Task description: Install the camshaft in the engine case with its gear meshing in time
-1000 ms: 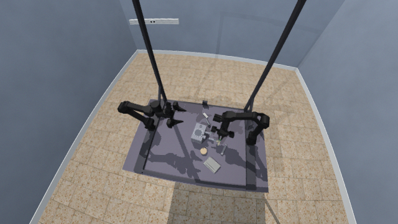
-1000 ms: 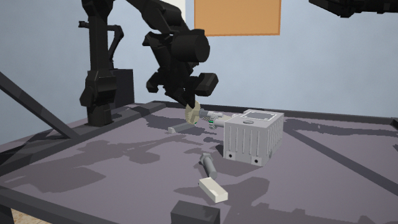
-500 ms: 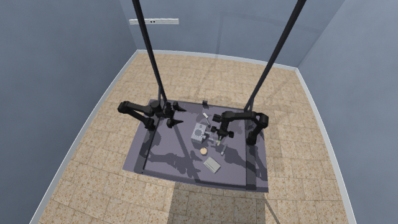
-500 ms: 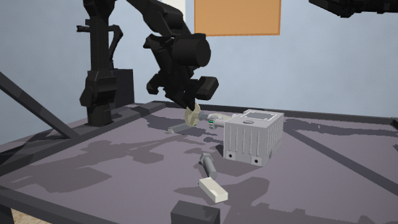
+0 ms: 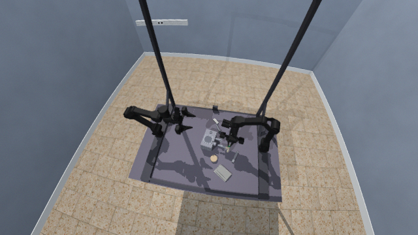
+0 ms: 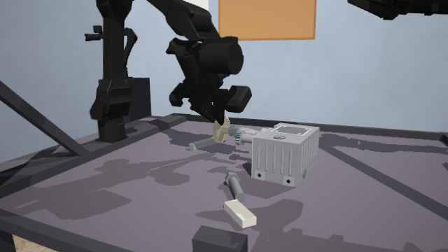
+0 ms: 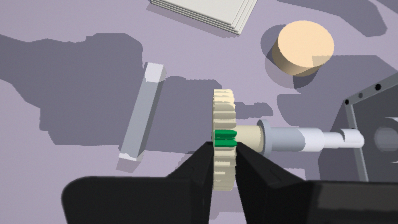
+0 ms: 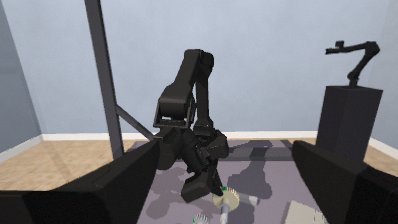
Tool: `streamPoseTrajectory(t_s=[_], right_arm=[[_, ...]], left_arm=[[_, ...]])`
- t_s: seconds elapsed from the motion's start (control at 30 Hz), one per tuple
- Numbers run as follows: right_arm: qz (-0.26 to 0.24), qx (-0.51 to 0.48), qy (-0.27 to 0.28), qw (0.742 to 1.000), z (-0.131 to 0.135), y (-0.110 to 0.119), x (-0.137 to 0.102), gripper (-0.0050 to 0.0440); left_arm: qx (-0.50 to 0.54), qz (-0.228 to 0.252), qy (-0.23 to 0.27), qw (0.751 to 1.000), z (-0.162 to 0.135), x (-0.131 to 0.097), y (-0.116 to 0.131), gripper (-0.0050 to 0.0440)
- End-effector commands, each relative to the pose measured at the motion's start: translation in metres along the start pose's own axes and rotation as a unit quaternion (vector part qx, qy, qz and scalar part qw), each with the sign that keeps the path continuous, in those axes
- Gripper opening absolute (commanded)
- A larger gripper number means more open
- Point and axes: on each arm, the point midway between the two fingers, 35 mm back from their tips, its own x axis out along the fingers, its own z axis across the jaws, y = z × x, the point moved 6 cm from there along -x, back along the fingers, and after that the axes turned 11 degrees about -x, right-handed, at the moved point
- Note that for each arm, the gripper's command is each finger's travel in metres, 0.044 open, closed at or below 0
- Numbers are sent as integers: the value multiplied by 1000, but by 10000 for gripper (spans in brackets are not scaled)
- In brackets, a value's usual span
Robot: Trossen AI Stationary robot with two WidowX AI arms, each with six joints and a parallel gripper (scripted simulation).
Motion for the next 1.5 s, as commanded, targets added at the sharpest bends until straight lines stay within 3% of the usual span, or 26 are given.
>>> streamPoseTrajectory(t_s=[0.0, 1.47], right_arm=[[-17, 1, 3, 1000, -3, -12, -1, 400], [-17, 1, 3, 1000, -3, -12, -1, 400]], left_arm=[[-13, 1, 14, 1000, -7, -7, -5, -50], [-20, 4, 22, 1000, -25, -12, -6, -50]])
